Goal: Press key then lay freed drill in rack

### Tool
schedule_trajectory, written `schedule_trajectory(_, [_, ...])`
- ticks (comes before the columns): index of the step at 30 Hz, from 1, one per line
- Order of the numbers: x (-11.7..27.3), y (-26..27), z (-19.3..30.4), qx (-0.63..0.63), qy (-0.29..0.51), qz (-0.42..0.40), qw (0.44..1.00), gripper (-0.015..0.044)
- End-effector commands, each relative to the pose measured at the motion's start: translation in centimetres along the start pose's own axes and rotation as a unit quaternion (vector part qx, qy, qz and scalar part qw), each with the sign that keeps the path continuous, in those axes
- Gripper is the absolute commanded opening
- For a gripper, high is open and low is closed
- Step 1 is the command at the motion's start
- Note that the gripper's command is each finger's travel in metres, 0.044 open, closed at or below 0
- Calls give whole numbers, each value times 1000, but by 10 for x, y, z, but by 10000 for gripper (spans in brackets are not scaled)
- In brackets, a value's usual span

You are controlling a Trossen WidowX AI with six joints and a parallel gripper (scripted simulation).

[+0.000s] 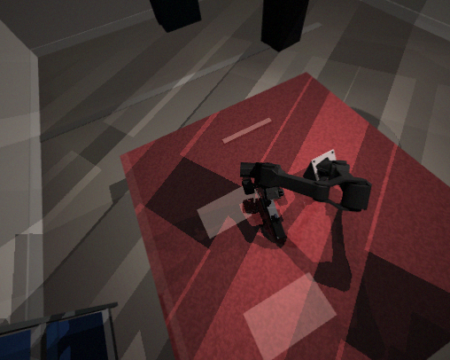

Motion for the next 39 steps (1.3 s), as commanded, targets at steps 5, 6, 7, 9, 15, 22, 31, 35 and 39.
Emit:
schedule_trajectory(5, [-13, 2, -3, -3, -4, -3, 1000, 440])
schedule_trajectory(6, [-15, 3, -4, -3, -4, -3, 1000, 440])
schedule_trajectory(7, [-16, 3, -4, -3, -4, -3, 1000, 440])
schedule_trajectory(9, [-19, 3, -5, -3, -4, -3, 1000, 440])
schedule_trajectory(15, [-26, 4, -7, -3, -5, -3, 1000, 440])
schedule_trajectory(22, [-24, 2, -7, 0, -2, -2, 1000, 282])
schedule_trajectory(31, [-24, 2, -7, 0, -2, -2, 1000, 46])
schedule_trajectory(35, [-24, 2, -7, 0, -2, -2, 1000, 20])
schedule_trajectory(39, [-24, 2, -7, 0, -2, -2, 1000, 0])
Point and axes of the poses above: the point midway between the two fingers, 35 mm back from their tips, its own x axis back along the fingers, its own y axis across the jaws, z = x × y, the point moved 6 cm from there along x, back along the fingers, and after that the axes turned 3 degrees about -x, right-handed, at the moved point
